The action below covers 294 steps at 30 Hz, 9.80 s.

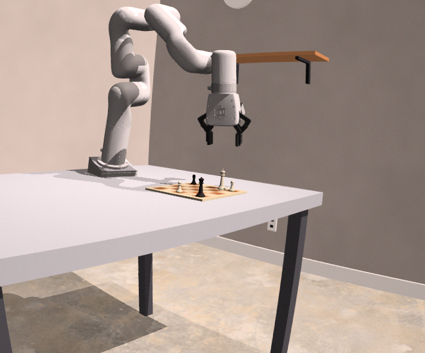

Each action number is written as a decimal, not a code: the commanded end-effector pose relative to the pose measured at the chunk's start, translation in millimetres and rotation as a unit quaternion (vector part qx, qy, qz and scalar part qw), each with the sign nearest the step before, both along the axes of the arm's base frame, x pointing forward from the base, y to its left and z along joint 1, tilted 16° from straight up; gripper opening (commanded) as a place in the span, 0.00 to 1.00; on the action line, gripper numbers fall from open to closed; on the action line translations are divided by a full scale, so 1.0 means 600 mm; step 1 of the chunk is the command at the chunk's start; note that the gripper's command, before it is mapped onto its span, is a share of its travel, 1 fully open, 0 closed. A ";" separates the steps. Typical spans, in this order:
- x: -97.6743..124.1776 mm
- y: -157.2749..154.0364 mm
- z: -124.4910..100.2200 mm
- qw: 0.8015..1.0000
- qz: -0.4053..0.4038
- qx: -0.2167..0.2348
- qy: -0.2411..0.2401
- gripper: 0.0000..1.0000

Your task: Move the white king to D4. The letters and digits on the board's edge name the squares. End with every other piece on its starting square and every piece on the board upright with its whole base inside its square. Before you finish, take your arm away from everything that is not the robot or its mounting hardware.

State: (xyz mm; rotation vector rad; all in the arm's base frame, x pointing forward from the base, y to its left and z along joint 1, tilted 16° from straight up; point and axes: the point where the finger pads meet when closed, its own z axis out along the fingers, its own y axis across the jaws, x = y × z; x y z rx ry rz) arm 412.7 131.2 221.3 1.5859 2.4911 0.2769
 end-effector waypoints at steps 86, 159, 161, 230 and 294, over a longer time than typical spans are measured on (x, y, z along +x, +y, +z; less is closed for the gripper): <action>0.016 0.000 -0.053 0.770 -0.625 0.127 0.001 0.42; 0.026 -0.001 -0.087 0.770 -0.625 0.127 0.001 0.42; 0.027 -0.001 -0.087 0.770 -0.625 0.127 0.001 0.42; 0.046 -0.002 -0.152 0.770 -0.625 0.127 0.001 0.42; 0.047 -0.003 -0.156 0.770 -0.625 0.127 0.001 0.00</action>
